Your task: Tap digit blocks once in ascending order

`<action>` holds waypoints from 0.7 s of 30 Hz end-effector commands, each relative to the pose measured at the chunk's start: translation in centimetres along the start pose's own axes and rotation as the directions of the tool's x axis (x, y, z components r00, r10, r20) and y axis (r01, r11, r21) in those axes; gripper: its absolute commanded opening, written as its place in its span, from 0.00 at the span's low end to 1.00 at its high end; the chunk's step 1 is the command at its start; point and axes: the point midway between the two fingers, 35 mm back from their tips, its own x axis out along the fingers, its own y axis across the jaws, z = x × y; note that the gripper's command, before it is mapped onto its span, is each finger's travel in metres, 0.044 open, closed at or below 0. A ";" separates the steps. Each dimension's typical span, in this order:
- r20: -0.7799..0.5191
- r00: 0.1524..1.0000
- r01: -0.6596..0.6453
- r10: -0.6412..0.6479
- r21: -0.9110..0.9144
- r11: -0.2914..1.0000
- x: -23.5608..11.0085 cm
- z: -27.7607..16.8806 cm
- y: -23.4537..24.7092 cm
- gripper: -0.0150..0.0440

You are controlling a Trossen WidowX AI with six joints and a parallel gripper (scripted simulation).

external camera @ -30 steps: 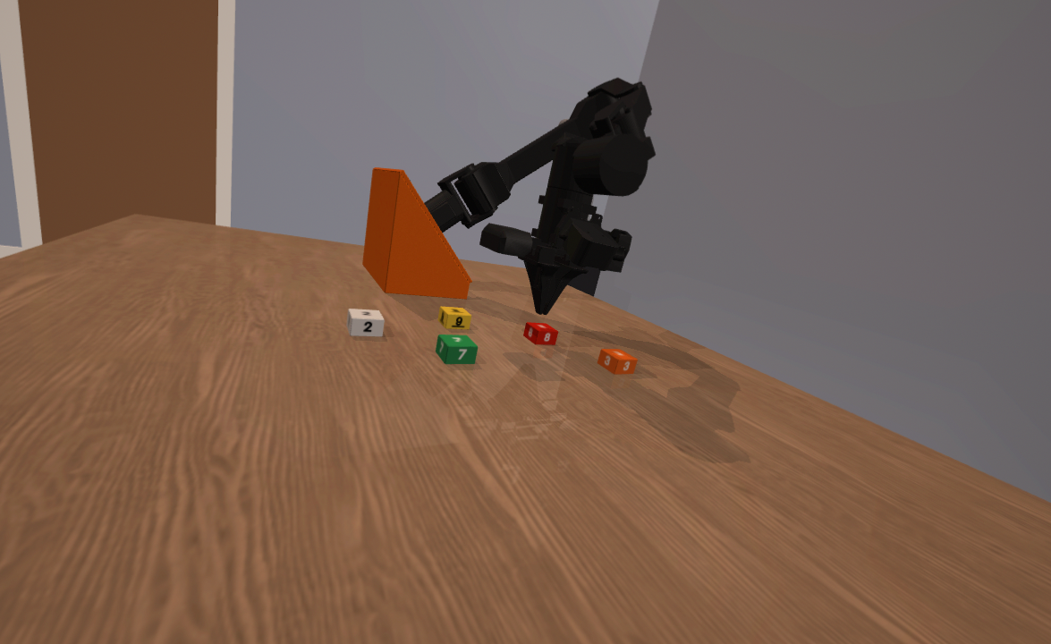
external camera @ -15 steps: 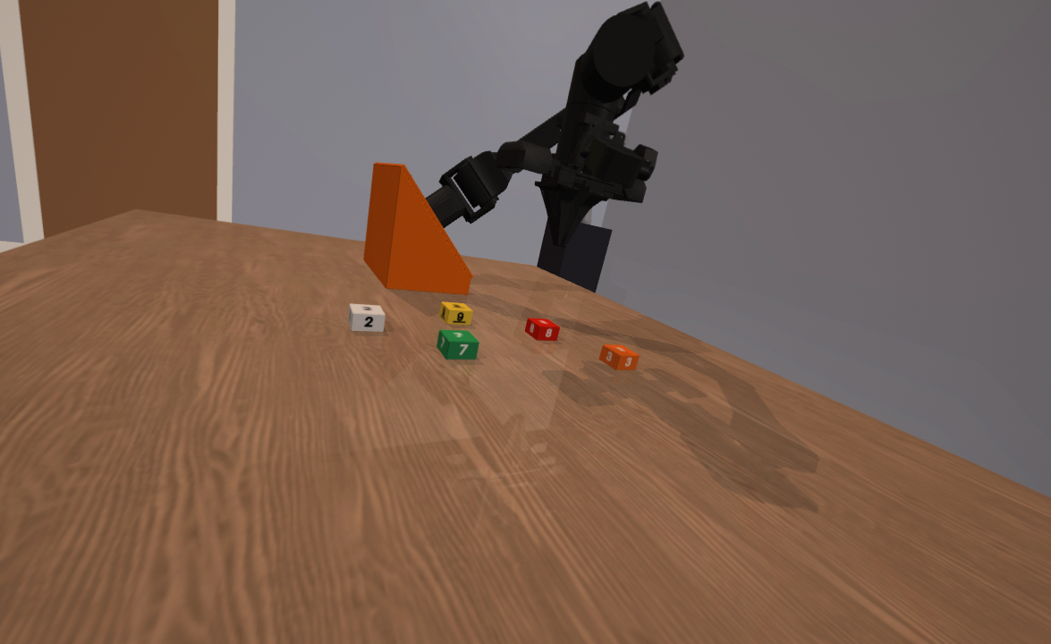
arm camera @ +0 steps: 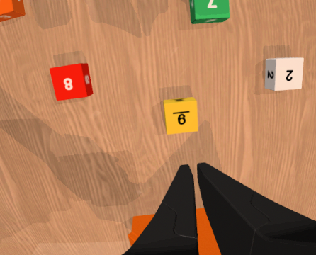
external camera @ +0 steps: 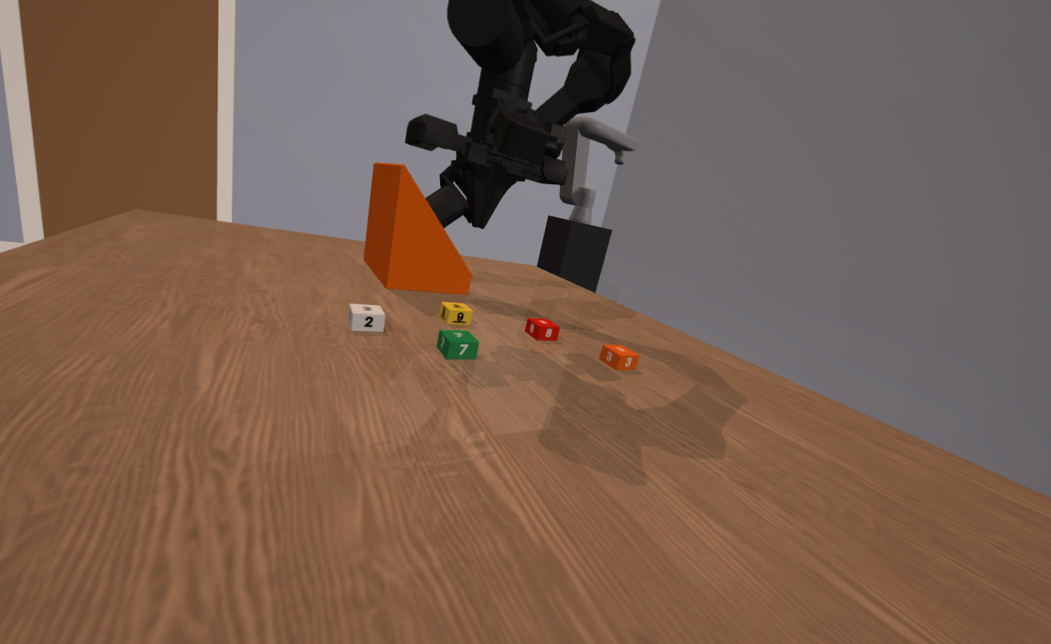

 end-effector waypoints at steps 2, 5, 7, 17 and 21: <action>-0.013 1.000 -0.011 0.011 0.005 1.000 5.4 -0.3 -0.1 0.29; -0.014 1.000 -0.016 0.016 0.004 1.000 7.7 -0.6 0.1 0.29; -0.014 1.000 -0.016 0.016 0.004 1.000 7.7 -0.6 0.1 0.29; -0.014 1.000 -0.015 0.016 0.004 1.000 8.7 -0.6 0.1 0.29; -0.014 1.000 -0.016 0.016 0.004 1.000 9.4 -0.6 0.1 0.29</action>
